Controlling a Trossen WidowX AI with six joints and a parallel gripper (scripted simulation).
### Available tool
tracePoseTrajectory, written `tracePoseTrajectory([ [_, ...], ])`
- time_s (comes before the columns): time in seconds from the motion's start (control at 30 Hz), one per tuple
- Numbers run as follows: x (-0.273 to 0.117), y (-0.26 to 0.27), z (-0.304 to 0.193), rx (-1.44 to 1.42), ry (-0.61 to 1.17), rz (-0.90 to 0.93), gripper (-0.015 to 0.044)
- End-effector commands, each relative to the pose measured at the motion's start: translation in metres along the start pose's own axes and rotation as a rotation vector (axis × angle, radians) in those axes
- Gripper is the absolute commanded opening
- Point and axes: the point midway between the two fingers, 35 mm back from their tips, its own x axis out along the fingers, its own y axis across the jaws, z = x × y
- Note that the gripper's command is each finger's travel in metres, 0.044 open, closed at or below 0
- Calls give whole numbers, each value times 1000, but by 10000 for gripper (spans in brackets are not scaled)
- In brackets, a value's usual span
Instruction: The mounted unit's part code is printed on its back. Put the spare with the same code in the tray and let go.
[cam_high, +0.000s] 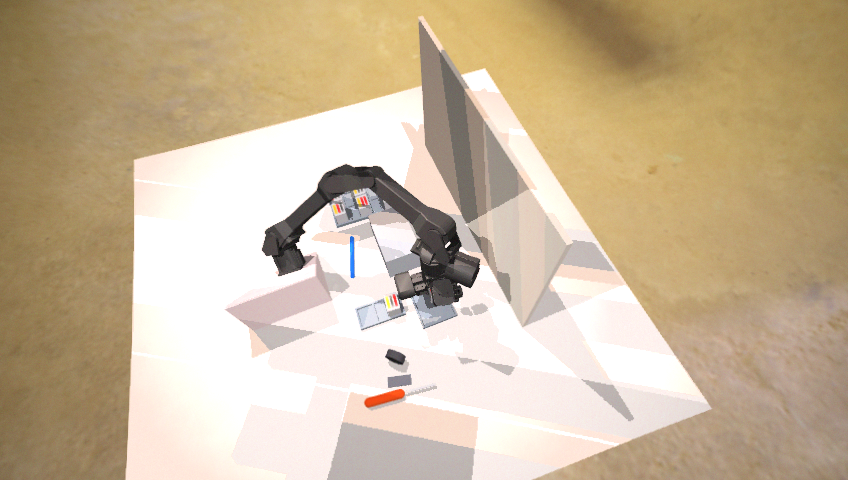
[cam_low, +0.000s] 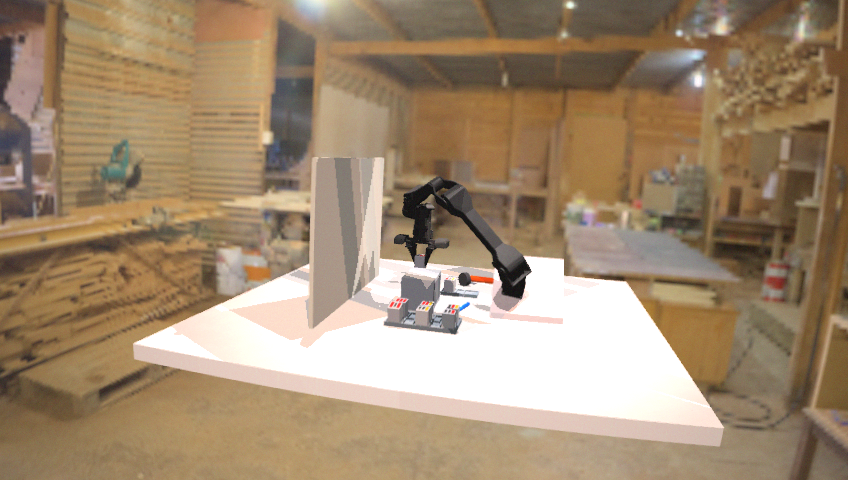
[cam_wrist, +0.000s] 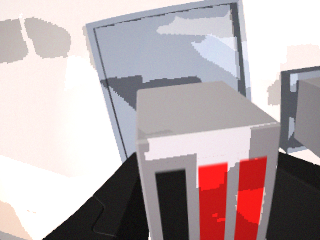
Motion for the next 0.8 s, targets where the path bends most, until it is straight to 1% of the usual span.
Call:
tracePoseTrajectory([
  [0.0,3,0,-1,5,4,1,0],
  [0.77,20,-1,-2,4,5,1,0],
])
